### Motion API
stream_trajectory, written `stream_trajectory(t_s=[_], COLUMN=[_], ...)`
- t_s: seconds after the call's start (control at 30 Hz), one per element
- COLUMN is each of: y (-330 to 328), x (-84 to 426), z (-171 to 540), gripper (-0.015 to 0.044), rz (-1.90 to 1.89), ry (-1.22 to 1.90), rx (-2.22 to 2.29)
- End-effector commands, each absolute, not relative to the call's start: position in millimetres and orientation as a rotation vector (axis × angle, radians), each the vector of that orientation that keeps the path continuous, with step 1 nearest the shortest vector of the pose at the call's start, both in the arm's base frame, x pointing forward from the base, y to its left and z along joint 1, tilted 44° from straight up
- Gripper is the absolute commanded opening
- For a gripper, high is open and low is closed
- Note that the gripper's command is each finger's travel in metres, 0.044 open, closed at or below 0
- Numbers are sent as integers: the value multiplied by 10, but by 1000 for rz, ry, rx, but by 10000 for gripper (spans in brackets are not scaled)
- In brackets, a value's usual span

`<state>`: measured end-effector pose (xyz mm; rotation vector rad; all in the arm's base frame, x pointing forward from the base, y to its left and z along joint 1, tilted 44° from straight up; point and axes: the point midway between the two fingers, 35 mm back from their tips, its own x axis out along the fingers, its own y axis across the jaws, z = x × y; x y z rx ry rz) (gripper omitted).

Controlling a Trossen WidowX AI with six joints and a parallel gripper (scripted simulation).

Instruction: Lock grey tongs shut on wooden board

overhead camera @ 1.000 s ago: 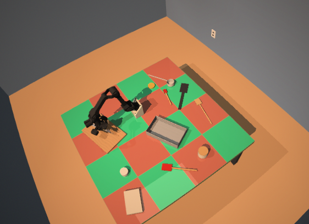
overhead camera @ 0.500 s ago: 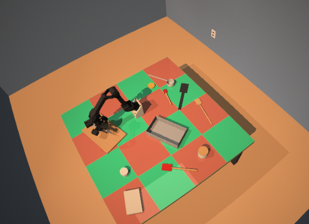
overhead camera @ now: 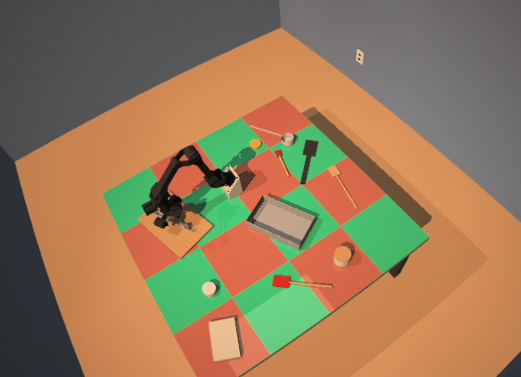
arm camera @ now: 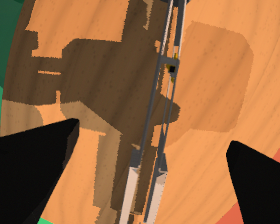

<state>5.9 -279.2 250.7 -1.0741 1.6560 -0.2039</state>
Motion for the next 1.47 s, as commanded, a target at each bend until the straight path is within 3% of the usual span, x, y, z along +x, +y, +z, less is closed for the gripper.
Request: stream_trajectory(t_s=[0.0, 0.57, 1.13, 1.43], y=[-2767, -1777, -1231, -1012], x=[104, 985, 1071, 1007], z=[2498, 2295, 2460, 2758], gripper=[440, 440, 440, 440], rz=[-201, -91, -174, -73], ry=[1650, 1640, 1640, 1389], rx=[-1063, -887, -1049, -1079])
